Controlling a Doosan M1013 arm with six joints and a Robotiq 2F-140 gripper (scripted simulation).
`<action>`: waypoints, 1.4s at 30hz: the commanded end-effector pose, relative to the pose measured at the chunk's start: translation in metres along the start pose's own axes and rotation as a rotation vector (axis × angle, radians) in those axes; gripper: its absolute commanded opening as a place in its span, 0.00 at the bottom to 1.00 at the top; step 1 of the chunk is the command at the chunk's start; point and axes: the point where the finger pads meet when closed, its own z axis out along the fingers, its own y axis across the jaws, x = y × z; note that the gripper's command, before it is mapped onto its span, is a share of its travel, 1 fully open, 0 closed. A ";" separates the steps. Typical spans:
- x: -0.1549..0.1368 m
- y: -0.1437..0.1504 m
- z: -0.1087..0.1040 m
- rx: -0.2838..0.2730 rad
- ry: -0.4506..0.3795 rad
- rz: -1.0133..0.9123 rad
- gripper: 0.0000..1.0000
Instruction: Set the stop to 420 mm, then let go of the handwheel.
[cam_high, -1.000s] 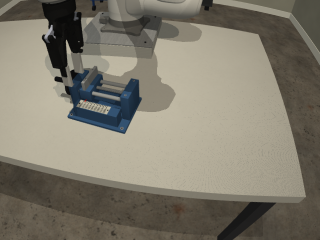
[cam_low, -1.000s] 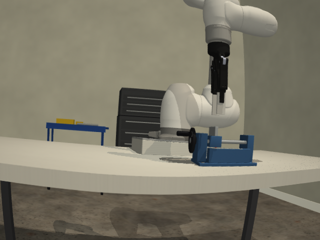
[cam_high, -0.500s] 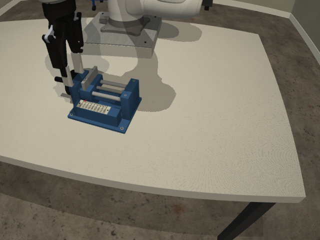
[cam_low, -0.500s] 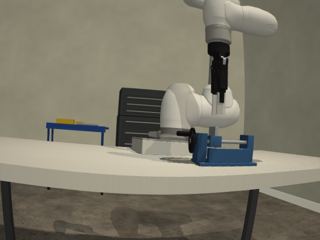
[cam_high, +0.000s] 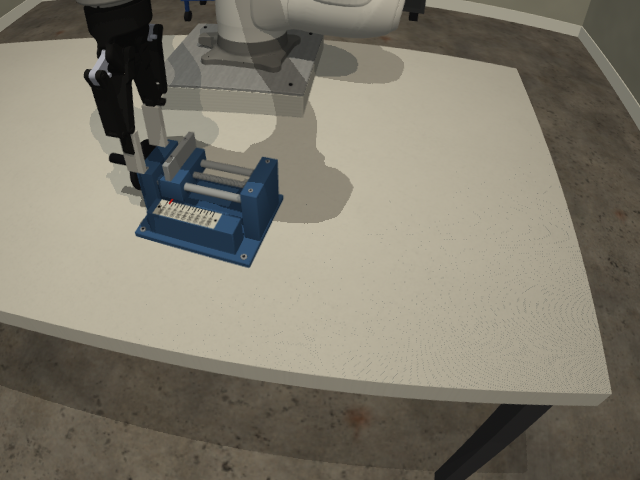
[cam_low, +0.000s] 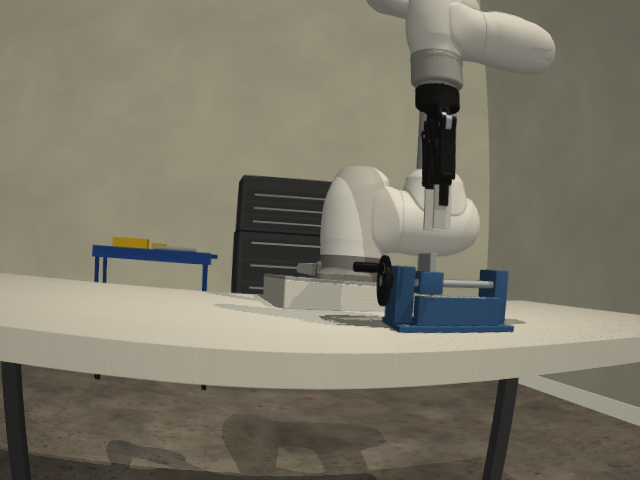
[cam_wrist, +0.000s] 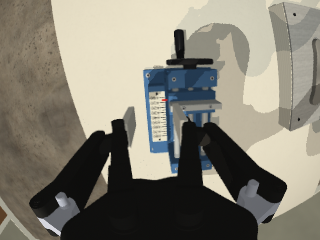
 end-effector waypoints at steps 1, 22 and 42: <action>-0.003 0.000 0.003 -0.001 -0.002 -0.001 0.33; 0.102 0.048 0.004 -0.001 -0.002 -0.001 0.33; 0.102 0.048 0.009 -0.001 -0.002 -0.001 0.33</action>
